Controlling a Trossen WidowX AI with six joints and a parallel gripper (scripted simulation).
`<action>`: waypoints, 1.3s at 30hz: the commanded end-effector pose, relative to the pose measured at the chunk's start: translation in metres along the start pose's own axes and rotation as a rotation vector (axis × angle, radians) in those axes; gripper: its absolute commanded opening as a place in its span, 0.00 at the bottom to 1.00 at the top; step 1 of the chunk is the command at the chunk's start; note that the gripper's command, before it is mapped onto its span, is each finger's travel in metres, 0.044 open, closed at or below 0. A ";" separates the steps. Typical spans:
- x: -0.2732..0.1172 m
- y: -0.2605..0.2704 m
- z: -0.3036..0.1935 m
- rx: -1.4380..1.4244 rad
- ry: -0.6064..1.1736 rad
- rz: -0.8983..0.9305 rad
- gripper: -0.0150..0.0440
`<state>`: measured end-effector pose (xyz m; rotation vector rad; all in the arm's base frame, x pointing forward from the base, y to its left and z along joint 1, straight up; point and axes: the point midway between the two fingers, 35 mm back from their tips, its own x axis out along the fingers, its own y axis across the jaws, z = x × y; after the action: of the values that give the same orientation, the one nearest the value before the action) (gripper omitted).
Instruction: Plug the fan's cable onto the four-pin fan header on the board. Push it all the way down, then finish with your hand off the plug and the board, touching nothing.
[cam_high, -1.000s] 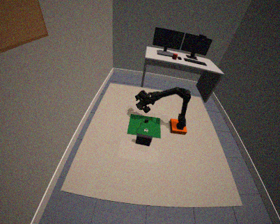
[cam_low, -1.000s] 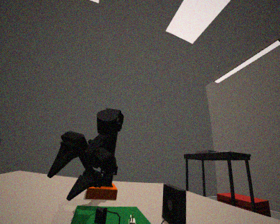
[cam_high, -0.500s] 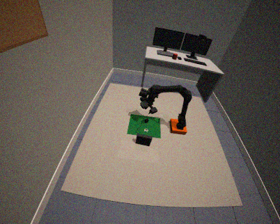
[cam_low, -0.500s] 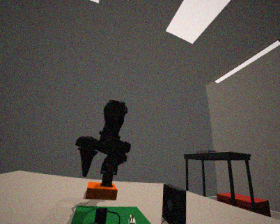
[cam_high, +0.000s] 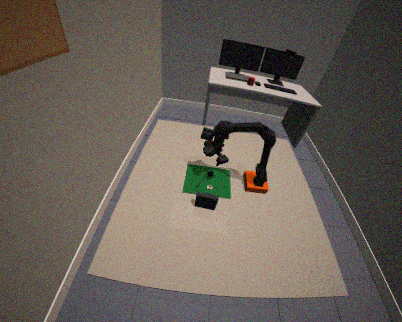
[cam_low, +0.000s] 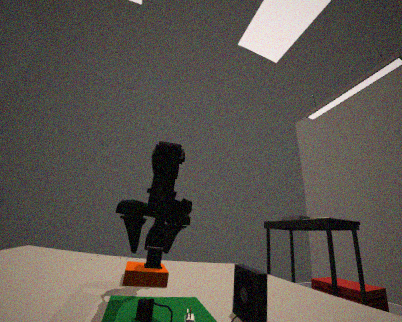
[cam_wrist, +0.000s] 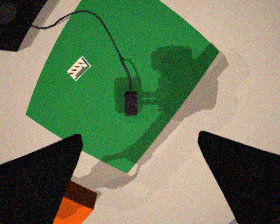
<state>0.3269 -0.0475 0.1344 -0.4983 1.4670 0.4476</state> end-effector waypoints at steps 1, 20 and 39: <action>0.043 0.005 -0.003 0.004 0.017 0.023 1.00; 0.090 0.008 -0.006 0.004 0.017 0.023 1.00; 0.120 0.009 -0.008 0.004 0.017 0.023 1.00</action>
<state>0.3247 -0.0471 0.0196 -0.4892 1.4877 0.4554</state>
